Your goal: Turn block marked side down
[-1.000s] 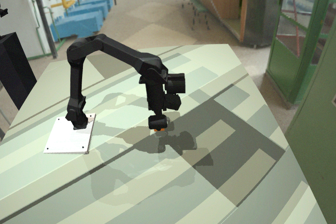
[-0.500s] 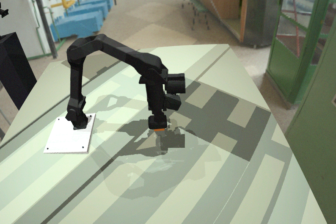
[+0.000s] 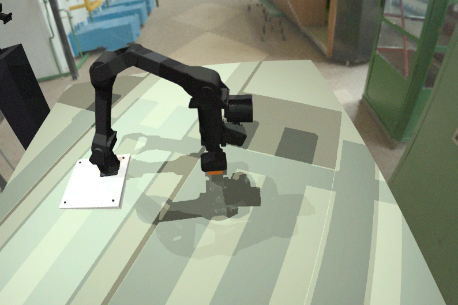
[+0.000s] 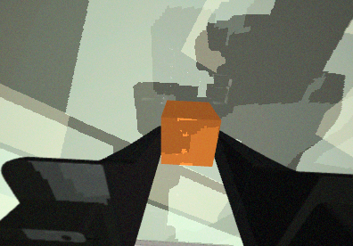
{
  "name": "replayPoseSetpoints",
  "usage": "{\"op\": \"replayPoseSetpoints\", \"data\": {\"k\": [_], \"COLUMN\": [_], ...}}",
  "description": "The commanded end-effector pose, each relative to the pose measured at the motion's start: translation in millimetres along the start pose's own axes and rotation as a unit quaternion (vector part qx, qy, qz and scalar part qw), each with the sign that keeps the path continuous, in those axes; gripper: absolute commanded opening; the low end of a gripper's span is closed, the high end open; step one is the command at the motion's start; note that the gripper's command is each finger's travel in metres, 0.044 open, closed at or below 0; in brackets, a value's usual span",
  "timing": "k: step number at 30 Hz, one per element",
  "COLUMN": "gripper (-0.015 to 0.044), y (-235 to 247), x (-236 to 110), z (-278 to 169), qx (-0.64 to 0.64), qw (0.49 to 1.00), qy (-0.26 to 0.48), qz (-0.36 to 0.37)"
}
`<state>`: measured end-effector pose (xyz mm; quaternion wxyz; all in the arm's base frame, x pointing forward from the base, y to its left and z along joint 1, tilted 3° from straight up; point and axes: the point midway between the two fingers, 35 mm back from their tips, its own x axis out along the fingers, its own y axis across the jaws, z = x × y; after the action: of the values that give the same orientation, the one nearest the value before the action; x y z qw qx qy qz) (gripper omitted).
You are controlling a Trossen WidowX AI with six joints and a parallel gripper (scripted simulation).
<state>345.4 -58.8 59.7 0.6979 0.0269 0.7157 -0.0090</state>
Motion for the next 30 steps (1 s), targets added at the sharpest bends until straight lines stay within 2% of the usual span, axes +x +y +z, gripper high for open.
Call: {"op": "replayPoseSetpoints", "data": {"k": [1, 5, 30], "gripper": [0.0000, 0.0000, 0.0000], "y": [-0.6, -0.7, -1.3], "x": [-12.8, -11.9, -4.0], "z": [2.0, 2.5, 1.5], "qx": [0.002, 0.003, 0.004], "qw": [1.000, 1.000, 0.978], "qy": [-0.008, -0.019, -0.208], "qz": [-0.003, -0.002, -0.002]}}
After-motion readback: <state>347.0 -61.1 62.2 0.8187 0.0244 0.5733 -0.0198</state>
